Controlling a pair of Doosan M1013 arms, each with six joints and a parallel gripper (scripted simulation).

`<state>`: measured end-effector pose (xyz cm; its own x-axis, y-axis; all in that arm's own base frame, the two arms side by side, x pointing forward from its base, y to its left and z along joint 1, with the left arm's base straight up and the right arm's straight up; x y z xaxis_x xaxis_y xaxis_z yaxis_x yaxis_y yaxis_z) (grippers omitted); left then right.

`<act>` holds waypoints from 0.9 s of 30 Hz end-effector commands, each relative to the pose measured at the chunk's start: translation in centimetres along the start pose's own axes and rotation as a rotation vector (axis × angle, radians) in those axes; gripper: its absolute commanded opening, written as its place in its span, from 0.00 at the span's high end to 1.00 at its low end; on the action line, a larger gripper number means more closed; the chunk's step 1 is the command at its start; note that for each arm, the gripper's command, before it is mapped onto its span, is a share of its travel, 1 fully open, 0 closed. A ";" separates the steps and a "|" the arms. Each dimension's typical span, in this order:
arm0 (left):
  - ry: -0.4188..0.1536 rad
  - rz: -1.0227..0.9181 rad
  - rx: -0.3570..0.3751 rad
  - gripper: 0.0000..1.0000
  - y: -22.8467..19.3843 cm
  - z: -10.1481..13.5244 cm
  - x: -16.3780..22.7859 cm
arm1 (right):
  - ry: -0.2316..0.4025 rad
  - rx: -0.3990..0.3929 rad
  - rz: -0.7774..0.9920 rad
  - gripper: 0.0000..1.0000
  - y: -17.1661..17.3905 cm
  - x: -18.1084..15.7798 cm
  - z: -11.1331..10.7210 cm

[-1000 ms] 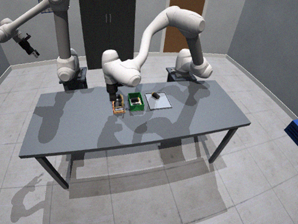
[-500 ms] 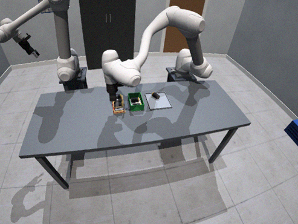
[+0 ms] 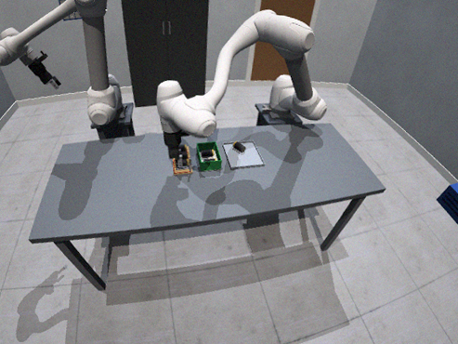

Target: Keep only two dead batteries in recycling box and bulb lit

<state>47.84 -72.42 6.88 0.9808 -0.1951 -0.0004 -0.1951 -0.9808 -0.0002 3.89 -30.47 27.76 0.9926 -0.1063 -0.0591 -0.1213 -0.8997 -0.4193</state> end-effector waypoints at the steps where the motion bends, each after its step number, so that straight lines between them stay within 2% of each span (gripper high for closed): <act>1: 0.002 0.000 -0.001 0.43 0.0 0.4 0.0 | 0.001 -0.001 0.000 0.00 0.0 0.0 -0.1; 26: 0.002 0.000 -0.001 0.43 0.0 1.3 0.0 | 0.001 -0.001 0.000 0.00 0.0 0.0 -0.1; 27: 0.002 0.000 -0.001 0.10 0.0 1.3 0.0 | 0.001 -0.001 0.000 0.00 0.0 0.0 -0.1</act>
<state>47.84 -72.42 5.45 0.9808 -0.1951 -0.0004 -0.1951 -0.9808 -0.0002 3.89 -30.47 27.76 0.9926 -0.1063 -0.0591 -0.1213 -0.8997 -0.4193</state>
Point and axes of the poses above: on each arm, the point where the finger pads meet when closed, its own z axis out along the fingers, its own x axis across the jaws, y = z × x, the point moved 1 cm from there along -z, back along the fingers, and after that the axes turned 11 degrees about z, right-handed, at the moved point
